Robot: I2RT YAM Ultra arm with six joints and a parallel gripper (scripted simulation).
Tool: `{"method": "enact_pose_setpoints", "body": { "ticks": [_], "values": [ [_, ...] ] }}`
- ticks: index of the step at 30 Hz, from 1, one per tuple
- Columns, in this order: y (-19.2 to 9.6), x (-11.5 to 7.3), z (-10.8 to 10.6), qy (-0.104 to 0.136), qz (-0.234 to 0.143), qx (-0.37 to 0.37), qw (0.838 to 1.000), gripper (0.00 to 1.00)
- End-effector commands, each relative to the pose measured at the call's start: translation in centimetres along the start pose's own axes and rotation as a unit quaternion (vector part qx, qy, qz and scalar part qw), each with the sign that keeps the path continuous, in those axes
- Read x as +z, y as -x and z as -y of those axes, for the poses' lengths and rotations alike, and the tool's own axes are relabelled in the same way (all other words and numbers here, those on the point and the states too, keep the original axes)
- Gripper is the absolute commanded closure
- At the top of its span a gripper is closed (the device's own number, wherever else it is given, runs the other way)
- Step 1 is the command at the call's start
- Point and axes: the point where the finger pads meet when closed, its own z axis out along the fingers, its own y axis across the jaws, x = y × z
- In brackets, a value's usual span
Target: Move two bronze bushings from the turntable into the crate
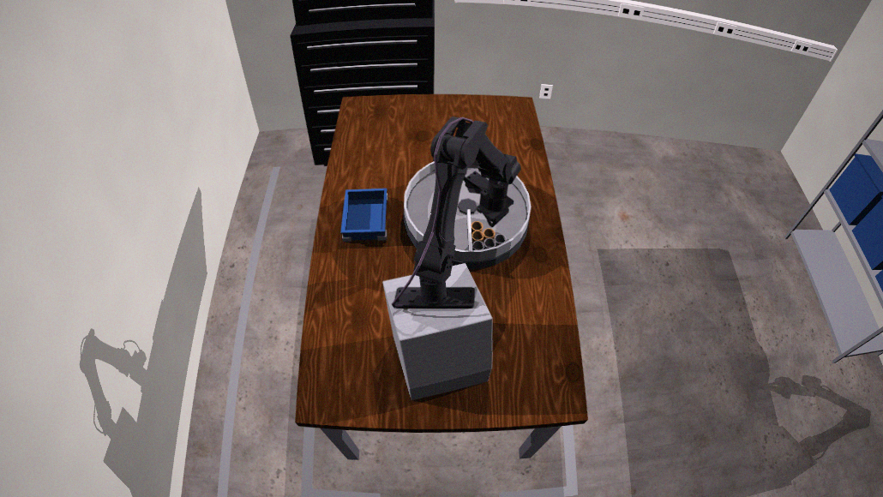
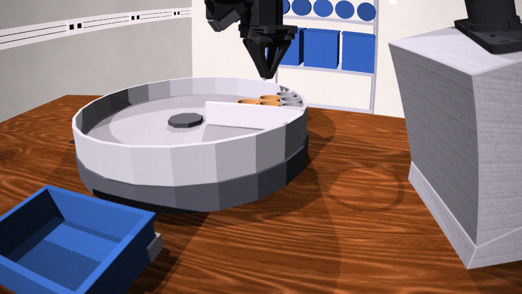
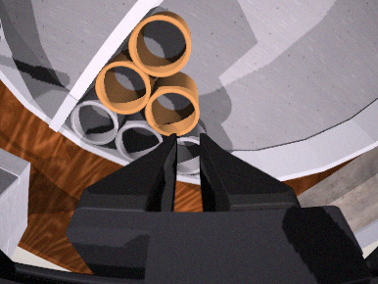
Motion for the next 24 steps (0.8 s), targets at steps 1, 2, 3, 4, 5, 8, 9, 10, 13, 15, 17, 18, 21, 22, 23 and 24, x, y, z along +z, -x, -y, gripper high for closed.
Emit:
{"method": "enact_pose_setpoints", "body": {
  "ticks": [1, 2, 3, 4, 5, 8, 9, 10, 13, 15, 17, 18, 21, 22, 23, 24],
  "values": [
    [0.64, -0.49, 0.98, -0.009, 0.007, -0.006, 1.0, 0.85],
    [0.64, -0.49, 0.98, -0.009, 0.007, -0.006, 1.0, 0.85],
    [0.64, -0.49, 0.98, -0.009, 0.007, -0.006, 1.0, 0.85],
    [0.64, -0.49, 0.98, -0.009, 0.007, -0.006, 1.0, 0.85],
    [0.64, -0.49, 0.98, -0.009, 0.007, -0.006, 1.0, 0.85],
    [0.64, -0.49, 0.98, -0.009, 0.007, -0.006, 1.0, 0.85],
    [0.64, -0.49, 0.98, -0.009, 0.007, -0.006, 1.0, 0.85],
    [0.64, -0.49, 0.98, -0.009, 0.007, -0.006, 1.0, 0.85],
    [0.64, -0.49, 0.98, -0.009, 0.007, -0.006, 1.0, 0.85],
    [0.64, -0.49, 0.98, -0.009, 0.007, -0.006, 1.0, 0.85],
    [0.64, -0.49, 0.98, -0.009, 0.007, -0.006, 1.0, 0.85],
    [0.64, -0.49, 0.98, -0.009, 0.007, -0.006, 1.0, 0.85],
    [0.57, -0.37, 0.87, -0.006, 0.006, -0.005, 1.0, 0.85],
    [0.46, -0.15, 0.71, -0.002, 0.005, -0.004, 1.0, 0.85],
    [0.46, -0.13, 0.76, -0.002, 0.005, -0.004, 1.0, 0.85],
    [0.45, -0.14, 0.83, -0.002, 0.005, -0.004, 1.0, 0.85]
  ]
}}
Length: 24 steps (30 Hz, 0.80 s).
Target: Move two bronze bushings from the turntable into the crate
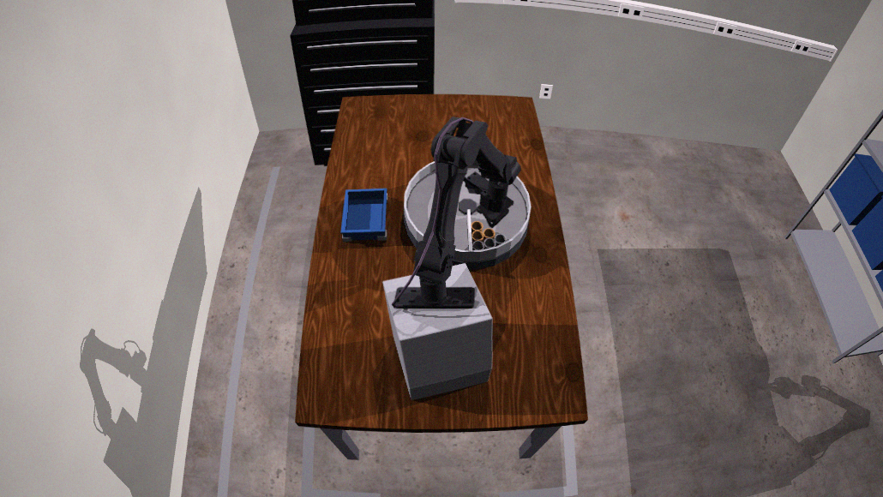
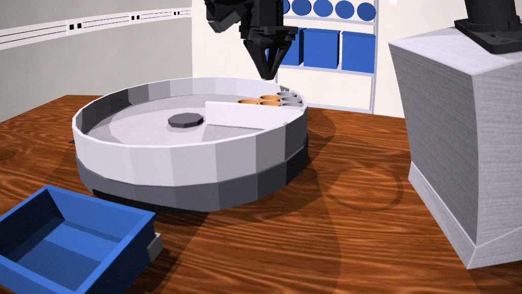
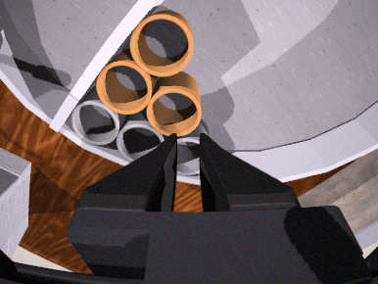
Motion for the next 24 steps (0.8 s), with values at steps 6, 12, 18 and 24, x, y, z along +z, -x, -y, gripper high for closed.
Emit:
{"method": "enact_pose_setpoints", "body": {
  "ticks": [6, 12, 18, 24],
  "values": [
    [0.82, -1.09, 1.5, -0.015, 0.008, -0.007, 1.0, 0.85],
    [0.91, -1.11, 1.82, -0.021, 0.01, -0.009, 1.0, 0.85],
    [0.91, -1.11, 1.82, -0.021, 0.01, -0.009, 1.0, 0.85],
    [0.91, -1.11, 1.82, -0.021, 0.01, -0.009, 1.0, 0.85]
  ]
}}
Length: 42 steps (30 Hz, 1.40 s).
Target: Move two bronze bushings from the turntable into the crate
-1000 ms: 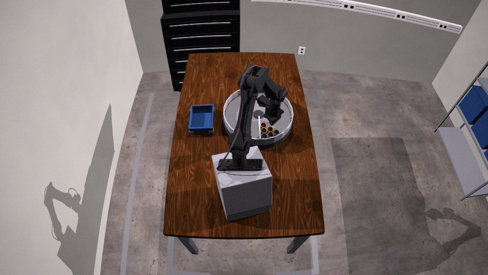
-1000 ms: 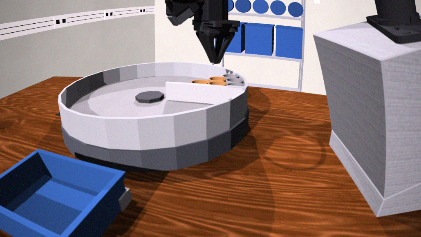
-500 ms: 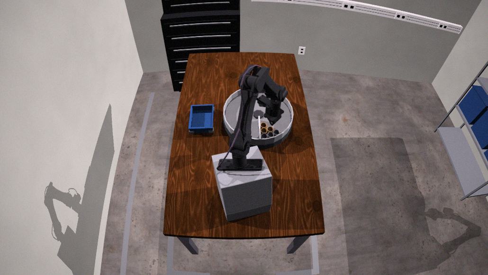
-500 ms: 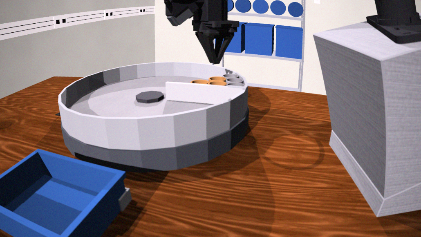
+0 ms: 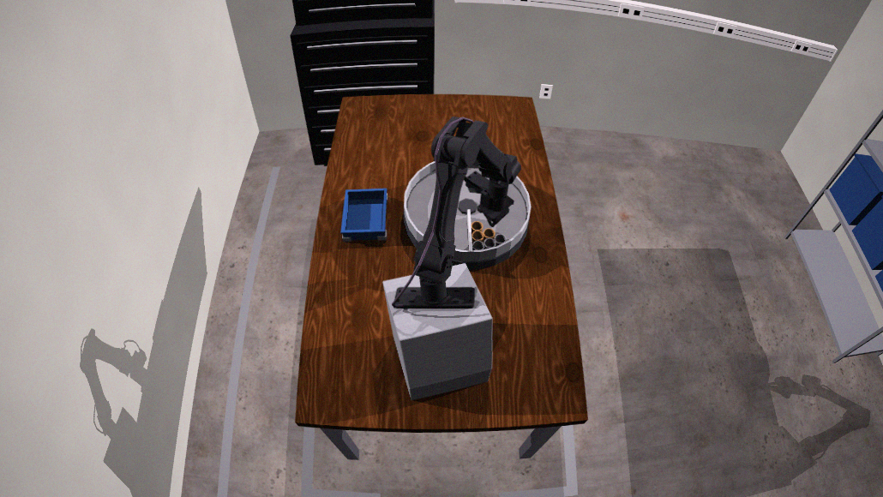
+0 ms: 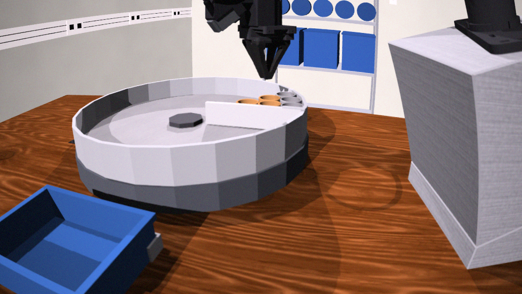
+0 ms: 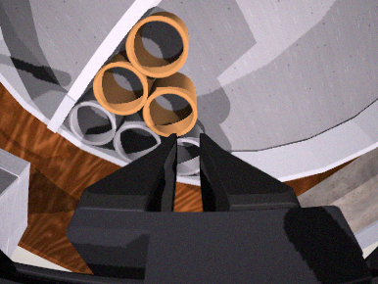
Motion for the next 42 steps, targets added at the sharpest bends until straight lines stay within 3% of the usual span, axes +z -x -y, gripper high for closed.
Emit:
{"method": "enact_pose_setpoints", "body": {
  "ticks": [1, 17, 23, 28, 42],
  "values": [
    [0.81, -1.02, 1.53, -0.021, 0.01, -0.009, 1.0, 0.85],
    [0.81, -1.01, 1.53, -0.021, 0.01, -0.009, 1.0, 0.85],
    [0.48, -0.32, 0.96, -0.005, 0.006, -0.005, 1.0, 0.85],
    [0.73, -0.84, 1.42, -0.015, 0.008, -0.007, 1.0, 0.85],
    [0.73, -0.84, 1.42, -0.015, 0.008, -0.007, 1.0, 0.85]
  ]
}}
